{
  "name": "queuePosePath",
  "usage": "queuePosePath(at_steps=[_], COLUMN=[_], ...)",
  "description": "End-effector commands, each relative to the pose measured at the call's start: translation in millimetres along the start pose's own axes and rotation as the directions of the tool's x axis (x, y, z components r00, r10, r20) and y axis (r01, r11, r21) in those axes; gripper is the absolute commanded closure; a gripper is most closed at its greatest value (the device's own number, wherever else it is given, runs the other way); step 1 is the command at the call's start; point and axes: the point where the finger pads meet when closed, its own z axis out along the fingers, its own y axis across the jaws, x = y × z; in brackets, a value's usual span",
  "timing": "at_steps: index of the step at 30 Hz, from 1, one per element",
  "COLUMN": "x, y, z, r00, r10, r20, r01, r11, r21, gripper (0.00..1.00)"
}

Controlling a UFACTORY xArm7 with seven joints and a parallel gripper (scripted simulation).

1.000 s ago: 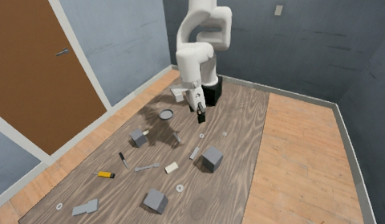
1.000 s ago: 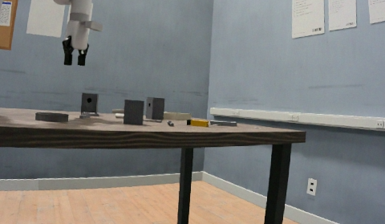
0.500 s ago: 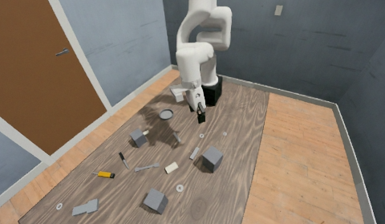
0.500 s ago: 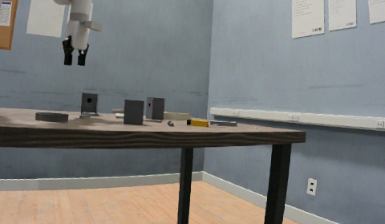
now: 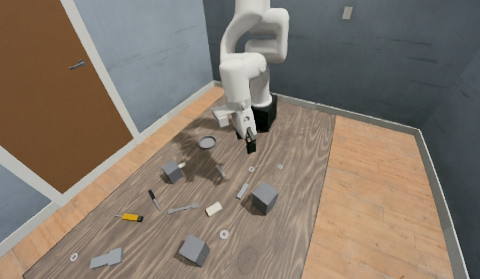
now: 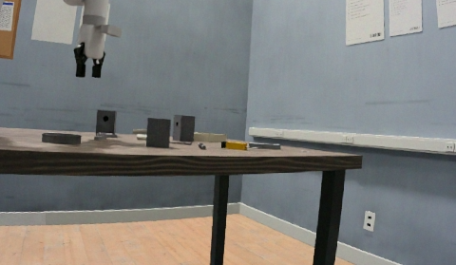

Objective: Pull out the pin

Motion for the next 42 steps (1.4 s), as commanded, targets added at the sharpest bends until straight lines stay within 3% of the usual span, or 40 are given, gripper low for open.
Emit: queuePosePath(at_steps=[1,6,7,42], x=[0.9,0.9,0.9,0.9], y=[-1.3,-1.3,-1.3,-1.3], z=[-1.0,-1.0,-1.0,-1.0], r00=[1.0,1.0,1.0,1.0], r10=[0.0,0.0,0.0,0.0], r20=[-0.002,-0.002,-0.002,-0.002], r01=[0.0,0.0,0.0,0.0], r11=[1.0,1.0,1.0,1.0], r21=[0.003,0.003,0.003,0.003], gripper=[0.0,0.0,0.53,0.53])
